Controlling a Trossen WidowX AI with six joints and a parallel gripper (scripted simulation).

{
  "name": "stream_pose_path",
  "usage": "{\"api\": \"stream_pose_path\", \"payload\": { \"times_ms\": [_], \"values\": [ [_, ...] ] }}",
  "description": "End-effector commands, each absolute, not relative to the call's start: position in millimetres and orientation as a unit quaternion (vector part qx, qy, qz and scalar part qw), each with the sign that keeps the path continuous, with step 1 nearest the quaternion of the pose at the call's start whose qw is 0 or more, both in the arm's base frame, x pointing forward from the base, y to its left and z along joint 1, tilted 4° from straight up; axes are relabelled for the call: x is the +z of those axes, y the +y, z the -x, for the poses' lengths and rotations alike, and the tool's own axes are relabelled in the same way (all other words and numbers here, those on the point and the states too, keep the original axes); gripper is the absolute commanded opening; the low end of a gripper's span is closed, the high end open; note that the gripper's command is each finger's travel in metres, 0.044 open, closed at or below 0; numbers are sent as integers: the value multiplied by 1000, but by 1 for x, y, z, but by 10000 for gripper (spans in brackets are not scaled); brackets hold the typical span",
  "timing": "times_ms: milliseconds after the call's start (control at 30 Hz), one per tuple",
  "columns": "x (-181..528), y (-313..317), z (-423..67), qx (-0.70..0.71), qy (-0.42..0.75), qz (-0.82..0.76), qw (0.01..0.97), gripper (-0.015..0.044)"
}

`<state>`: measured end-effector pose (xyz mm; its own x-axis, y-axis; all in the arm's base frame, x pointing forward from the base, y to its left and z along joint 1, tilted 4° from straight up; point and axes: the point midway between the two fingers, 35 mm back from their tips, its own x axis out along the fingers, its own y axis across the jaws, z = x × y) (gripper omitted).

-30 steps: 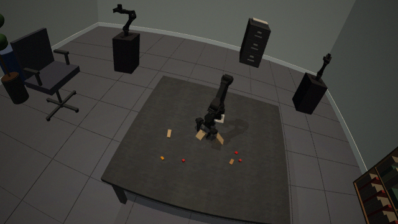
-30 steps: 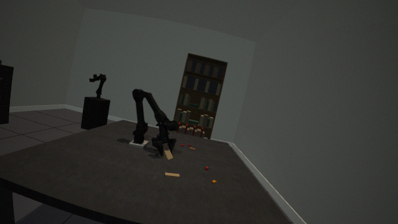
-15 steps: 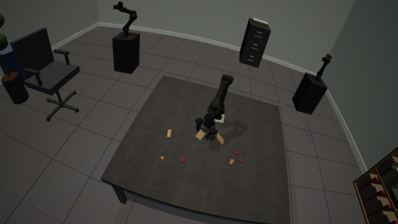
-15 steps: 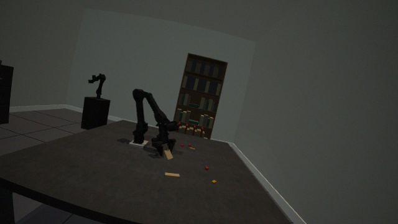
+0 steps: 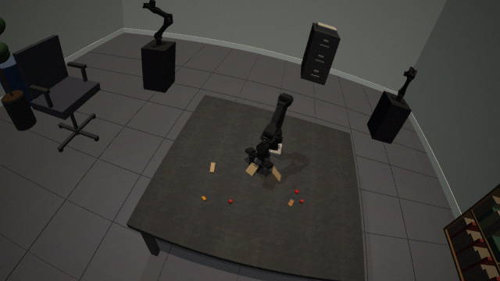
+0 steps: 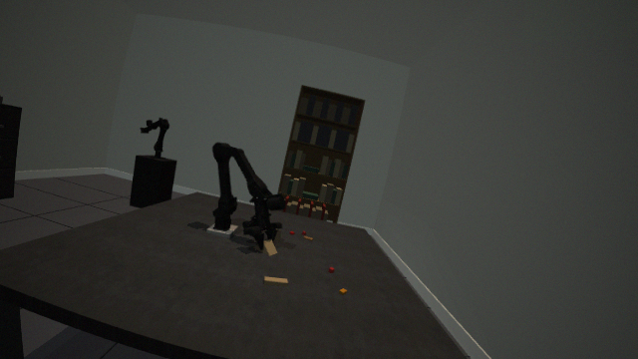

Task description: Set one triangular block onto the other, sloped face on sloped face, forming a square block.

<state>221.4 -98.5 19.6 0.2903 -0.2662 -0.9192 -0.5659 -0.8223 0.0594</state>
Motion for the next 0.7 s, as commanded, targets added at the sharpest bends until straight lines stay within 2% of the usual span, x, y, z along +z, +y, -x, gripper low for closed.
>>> {"api": "stream_pose_path", "payload": {
  "times_ms": [0,67,300,667],
  "values": [
    [20,-99,-221,534,263,791,140,203],
    [20,-99,-221,534,263,791,140,190],
    [29,-99,-224,534,263,791,140,6],
    [80,-97,-230,534,263,791,140,0]
  ]
}}
